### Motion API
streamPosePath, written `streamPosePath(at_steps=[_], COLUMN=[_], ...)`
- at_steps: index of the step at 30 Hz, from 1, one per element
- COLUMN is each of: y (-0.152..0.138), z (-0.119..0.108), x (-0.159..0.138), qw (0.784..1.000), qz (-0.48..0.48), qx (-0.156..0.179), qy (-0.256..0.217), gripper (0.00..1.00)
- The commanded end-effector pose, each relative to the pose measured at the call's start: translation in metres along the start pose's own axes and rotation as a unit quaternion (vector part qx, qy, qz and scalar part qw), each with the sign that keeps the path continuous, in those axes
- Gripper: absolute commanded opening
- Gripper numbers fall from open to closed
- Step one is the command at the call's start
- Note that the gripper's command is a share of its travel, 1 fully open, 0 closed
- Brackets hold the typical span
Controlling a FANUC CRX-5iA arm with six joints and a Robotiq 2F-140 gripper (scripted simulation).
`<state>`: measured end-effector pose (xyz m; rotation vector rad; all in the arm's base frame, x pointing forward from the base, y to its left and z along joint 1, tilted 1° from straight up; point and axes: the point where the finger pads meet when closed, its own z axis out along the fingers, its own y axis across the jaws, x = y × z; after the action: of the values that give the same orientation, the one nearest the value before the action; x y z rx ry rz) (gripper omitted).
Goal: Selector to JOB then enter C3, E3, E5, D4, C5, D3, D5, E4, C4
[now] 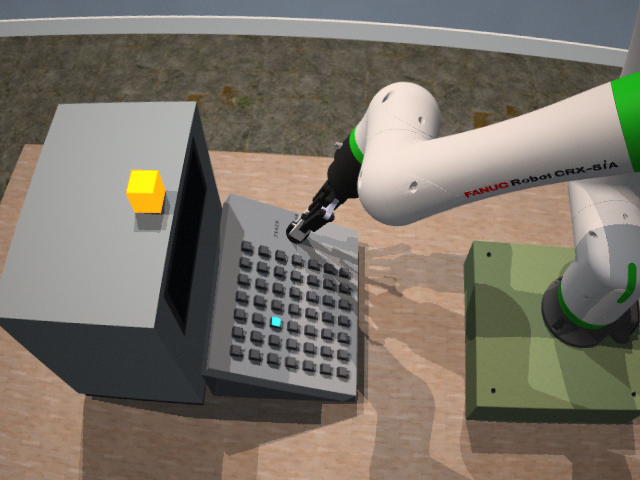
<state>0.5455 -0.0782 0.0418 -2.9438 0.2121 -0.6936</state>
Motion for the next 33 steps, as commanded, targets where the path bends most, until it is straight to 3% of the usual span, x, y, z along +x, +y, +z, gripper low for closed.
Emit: streamPosePath(at_steps=[1,14,33], y=[0.0000,0.0000,0.0000], z=[0.0000,0.0000,0.0000], x=[0.0003,0.0003,0.0003], qw=[0.999,0.976,0.881], qz=[0.047,0.218,0.473], qx=[0.000,0.000,0.000], qy=[0.000,0.000,0.000], gripper=[0.00,0.00,0.00])
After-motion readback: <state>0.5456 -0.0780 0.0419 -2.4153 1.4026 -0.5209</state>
